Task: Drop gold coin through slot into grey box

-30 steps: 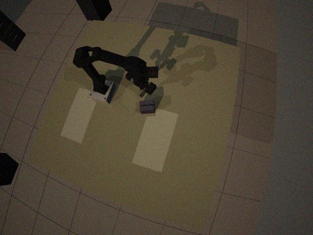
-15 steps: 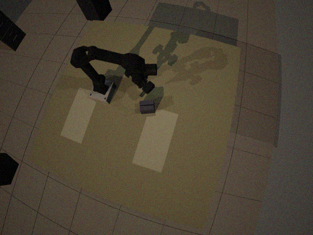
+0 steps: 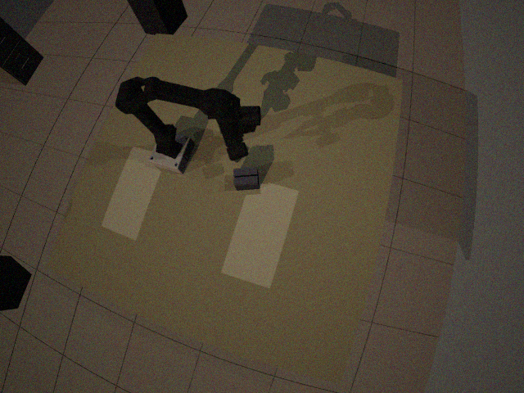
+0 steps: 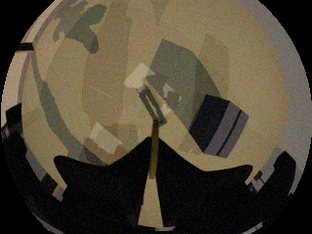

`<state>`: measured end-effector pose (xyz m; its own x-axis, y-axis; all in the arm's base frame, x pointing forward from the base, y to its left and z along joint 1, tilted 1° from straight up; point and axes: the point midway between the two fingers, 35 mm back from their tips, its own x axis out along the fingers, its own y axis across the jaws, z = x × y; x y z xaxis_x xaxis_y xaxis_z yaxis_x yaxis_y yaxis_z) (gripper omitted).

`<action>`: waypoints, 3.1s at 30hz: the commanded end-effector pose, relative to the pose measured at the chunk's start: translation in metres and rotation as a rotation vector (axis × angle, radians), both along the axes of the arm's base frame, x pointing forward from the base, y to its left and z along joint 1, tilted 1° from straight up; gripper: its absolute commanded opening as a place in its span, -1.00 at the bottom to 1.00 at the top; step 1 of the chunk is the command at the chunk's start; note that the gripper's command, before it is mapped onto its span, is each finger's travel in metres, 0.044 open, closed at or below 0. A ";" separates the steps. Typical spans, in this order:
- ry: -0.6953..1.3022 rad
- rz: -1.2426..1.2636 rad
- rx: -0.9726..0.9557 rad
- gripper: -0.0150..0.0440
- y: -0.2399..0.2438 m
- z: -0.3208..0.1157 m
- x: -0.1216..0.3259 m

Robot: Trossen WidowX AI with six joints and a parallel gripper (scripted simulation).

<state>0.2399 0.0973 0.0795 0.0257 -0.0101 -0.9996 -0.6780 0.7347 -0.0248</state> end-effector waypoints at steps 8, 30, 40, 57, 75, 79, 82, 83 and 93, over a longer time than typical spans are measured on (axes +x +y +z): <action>0.001 -0.264 0.008 -0.49 -0.001 0.000 -0.005; -0.004 -0.264 0.007 -0.49 -0.026 0.003 0.028; -0.005 -0.264 0.005 -0.49 -0.044 0.004 0.045; -0.007 -0.265 0.001 -0.49 -0.079 0.004 0.072; -0.016 -0.268 0.001 -0.49 -0.084 0.006 0.075; -0.016 -0.268 0.001 -0.49 -0.086 0.005 0.076; -0.016 -0.266 0.001 -0.49 -0.087 0.004 0.077; -0.016 -0.265 0.000 -0.49 -0.088 0.004 0.077; -0.019 -0.264 0.001 -0.49 -0.088 0.005 0.077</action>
<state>0.3173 0.0083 0.0836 0.0399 -0.0173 -0.9991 -0.4617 0.8864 -0.0338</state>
